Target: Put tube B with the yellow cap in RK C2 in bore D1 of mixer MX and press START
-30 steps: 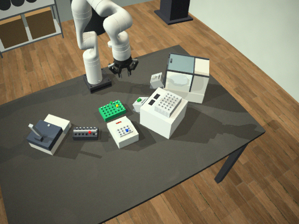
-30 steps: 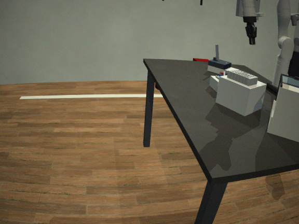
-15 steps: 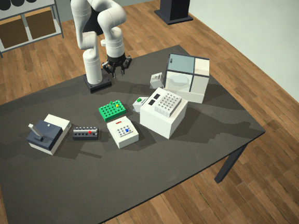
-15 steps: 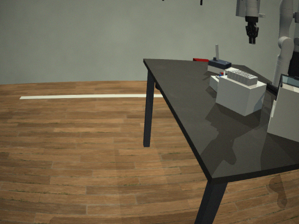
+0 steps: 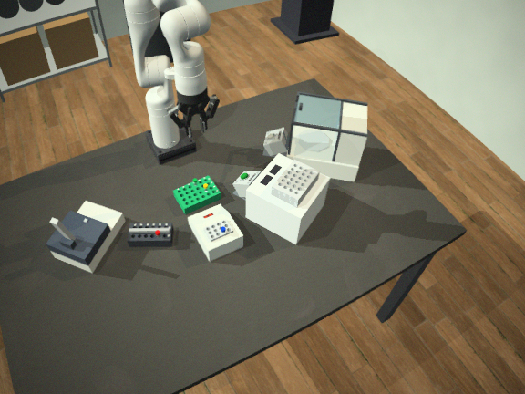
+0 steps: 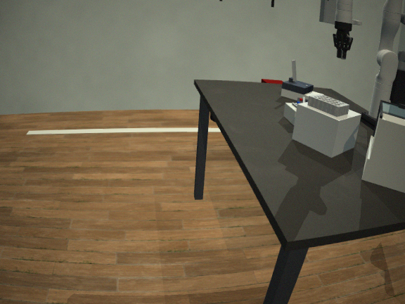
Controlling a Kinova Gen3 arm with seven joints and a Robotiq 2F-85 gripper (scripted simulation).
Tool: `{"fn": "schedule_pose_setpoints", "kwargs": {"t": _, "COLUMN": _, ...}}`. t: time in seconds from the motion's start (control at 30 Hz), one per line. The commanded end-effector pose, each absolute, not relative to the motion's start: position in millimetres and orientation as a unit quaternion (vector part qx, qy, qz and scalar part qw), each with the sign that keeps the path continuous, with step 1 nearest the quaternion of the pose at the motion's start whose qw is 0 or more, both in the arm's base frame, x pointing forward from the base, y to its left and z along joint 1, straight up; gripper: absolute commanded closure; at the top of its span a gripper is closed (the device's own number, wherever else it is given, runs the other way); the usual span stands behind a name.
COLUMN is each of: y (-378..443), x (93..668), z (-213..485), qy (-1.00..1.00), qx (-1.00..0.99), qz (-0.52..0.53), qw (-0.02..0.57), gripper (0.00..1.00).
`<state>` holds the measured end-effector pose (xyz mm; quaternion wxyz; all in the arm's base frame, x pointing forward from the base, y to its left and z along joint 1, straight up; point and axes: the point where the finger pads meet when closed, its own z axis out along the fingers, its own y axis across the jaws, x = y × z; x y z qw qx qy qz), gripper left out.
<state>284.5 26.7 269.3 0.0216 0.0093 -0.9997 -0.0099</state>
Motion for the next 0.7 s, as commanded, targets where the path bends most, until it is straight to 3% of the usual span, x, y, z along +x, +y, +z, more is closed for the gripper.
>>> {"fn": "schedule_pose_setpoints", "kwargs": {"t": 0.0, "y": 13.0, "x": 279.7, "z": 272.0, "qy": -1.0, "qx": 0.025, "qz": 0.002, "qw": -0.002, "gripper": 0.58}}
{"fn": "schedule_pose_setpoints", "kwargs": {"t": 0.5, "y": 13.8, "x": 277.2, "z": 272.5, "qy": -1.0, "qx": 0.025, "qz": -0.001, "qw": 0.0, "gripper": 0.58}}
{"fn": "schedule_pose_setpoints", "kwargs": {"t": 0.67, "y": 13.7, "x": 276.8, "z": 259.5, "qy": -0.996, "qx": 0.041, "qz": 0.006, "qw": 0.08, "gripper": 0.58}}
